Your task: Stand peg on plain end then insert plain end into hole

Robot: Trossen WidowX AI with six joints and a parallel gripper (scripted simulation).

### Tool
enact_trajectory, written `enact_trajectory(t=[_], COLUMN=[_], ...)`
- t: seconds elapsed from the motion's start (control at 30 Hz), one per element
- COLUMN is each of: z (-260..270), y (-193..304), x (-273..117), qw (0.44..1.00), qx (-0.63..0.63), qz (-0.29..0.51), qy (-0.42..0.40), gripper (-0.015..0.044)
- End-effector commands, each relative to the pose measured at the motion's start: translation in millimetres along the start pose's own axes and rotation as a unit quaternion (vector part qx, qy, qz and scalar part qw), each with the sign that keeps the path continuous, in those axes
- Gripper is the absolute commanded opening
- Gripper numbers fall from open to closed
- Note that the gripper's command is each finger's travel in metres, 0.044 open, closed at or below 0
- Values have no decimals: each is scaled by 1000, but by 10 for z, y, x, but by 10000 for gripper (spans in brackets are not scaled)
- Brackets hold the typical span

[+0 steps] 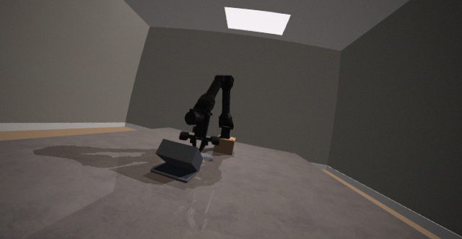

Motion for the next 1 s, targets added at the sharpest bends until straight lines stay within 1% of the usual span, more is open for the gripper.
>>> enact_trajectory(t=[0.0,0.97], z=[-17,-99], y=[-48,-428], x=[-16,-109], qw=[1000,990], qx=[-3,-3], qz=[16,137], qy=[-2,-30], gripper=[49,49])
Point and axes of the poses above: the point midway between the two fingers, 35 mm back from their tips, its own x axis out along the fingers, its own z axis across the jaws, y = z × x, the point moved 10 cm from there along -x, back along the fingers, and after that the axes turned 13 degrees about -x, right-handed, at the moved point
